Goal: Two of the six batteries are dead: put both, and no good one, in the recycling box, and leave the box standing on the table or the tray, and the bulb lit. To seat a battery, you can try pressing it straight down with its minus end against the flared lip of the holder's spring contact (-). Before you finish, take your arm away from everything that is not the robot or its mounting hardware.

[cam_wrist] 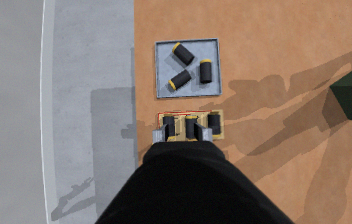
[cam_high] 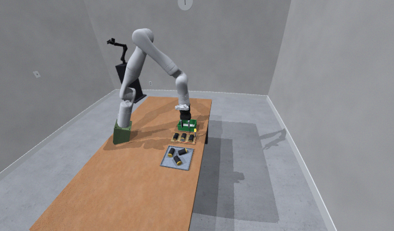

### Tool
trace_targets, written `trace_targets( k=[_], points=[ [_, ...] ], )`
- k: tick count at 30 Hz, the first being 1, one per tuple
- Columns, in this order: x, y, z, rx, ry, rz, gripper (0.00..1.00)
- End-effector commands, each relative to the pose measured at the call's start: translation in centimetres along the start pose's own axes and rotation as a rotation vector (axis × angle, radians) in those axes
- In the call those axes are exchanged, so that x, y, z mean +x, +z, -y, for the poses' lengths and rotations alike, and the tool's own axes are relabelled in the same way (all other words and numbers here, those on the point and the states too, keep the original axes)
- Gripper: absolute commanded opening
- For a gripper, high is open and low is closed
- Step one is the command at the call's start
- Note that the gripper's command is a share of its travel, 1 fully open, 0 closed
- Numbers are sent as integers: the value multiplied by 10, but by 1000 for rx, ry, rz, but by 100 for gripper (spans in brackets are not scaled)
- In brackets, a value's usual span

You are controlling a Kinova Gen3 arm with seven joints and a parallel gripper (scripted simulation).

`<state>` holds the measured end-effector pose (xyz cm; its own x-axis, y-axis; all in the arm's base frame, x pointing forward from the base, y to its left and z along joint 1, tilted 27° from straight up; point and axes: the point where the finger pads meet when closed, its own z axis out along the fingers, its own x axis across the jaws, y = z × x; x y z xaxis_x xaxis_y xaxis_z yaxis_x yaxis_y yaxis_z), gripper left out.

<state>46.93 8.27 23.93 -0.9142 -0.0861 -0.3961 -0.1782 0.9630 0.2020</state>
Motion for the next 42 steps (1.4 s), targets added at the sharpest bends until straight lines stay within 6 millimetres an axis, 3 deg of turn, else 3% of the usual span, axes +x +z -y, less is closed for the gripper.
trace_targets(
  k=[1,7,42],
  points=[
    [-19,4,-9,-18,-8,0,90],
    [-34,4,-9,-18,-8,0,90],
    [-34,4,-9,-18,20,0,90]
  ],
)
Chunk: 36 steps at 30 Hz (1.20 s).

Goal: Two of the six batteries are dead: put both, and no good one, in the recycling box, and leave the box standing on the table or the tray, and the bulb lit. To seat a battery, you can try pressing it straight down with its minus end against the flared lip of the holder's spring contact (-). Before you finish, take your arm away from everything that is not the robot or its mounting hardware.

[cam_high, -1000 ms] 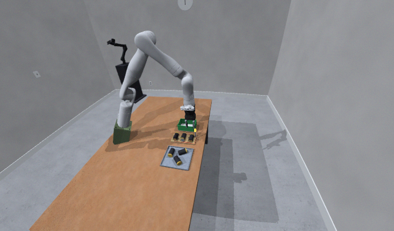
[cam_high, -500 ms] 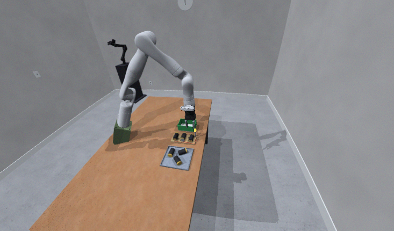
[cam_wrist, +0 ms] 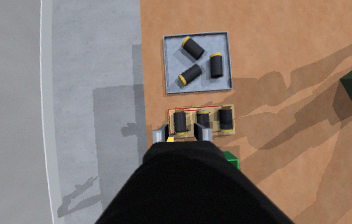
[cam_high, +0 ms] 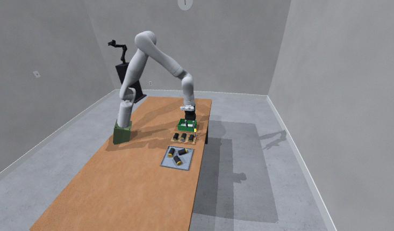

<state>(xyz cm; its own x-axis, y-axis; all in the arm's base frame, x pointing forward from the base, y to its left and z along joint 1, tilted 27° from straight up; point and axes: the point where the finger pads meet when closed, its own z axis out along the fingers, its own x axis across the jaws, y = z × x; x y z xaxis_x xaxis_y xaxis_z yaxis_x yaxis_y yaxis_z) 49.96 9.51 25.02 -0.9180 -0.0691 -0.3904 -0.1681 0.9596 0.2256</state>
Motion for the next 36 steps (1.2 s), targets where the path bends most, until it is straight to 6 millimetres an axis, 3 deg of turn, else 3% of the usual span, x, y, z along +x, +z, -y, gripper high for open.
trace_targets(
  k=[1,36],
  points=[
    [-1,-1,0,0,5,2,90],
    [-1,-1,0,0,200,2,90]
  ],
)
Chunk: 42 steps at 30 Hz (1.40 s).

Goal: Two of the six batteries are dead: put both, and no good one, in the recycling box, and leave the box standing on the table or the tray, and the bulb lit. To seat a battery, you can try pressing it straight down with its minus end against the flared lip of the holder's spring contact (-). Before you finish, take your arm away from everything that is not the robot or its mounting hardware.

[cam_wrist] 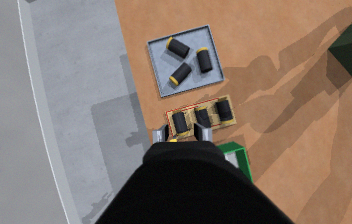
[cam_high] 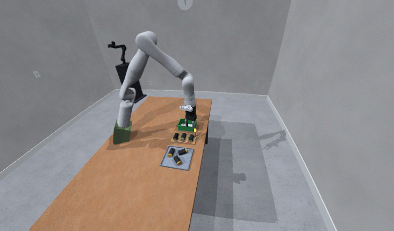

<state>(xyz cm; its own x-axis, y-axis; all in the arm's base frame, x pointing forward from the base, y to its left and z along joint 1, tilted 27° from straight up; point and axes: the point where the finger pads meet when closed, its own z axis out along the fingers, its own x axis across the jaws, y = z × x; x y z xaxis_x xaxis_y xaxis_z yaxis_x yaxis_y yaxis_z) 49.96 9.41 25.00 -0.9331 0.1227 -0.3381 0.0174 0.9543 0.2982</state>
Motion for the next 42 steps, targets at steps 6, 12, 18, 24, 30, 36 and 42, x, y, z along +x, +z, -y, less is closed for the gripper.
trace_targets(
  k=[6,12,18,24,30,36,42],
  points=[
    [0,0,-1,0,55,1,90],
    [0,0,-1,0,128,1,90],
    [0,0,-1,0,182,1,90],
    [0,0,-1,-1,270,1,90],
    [0,0,-1,-1,367,1,90],
    [0,0,-1,-1,435,1,90],
    [0,0,-1,-1,544,1,90]
  ],
)
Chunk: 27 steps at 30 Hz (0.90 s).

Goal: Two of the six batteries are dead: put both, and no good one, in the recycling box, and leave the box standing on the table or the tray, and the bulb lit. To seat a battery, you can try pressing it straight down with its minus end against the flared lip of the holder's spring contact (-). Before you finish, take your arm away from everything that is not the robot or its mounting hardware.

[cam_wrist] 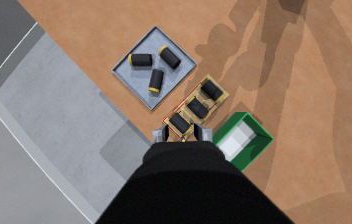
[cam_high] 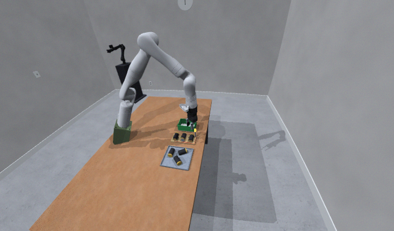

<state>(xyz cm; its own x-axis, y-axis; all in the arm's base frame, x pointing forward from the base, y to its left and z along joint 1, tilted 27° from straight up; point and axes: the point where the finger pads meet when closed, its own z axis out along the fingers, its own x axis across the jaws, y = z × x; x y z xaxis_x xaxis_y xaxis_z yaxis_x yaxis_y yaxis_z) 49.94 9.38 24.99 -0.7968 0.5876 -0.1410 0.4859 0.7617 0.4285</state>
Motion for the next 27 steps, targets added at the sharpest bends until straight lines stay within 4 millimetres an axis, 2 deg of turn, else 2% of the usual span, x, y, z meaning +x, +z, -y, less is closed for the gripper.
trace_targets(
  k=[1,27],
  points=[
    [0,0,-2,-1,34,1,90],
    [0,0,-2,-1,487,1,90]
  ],
)
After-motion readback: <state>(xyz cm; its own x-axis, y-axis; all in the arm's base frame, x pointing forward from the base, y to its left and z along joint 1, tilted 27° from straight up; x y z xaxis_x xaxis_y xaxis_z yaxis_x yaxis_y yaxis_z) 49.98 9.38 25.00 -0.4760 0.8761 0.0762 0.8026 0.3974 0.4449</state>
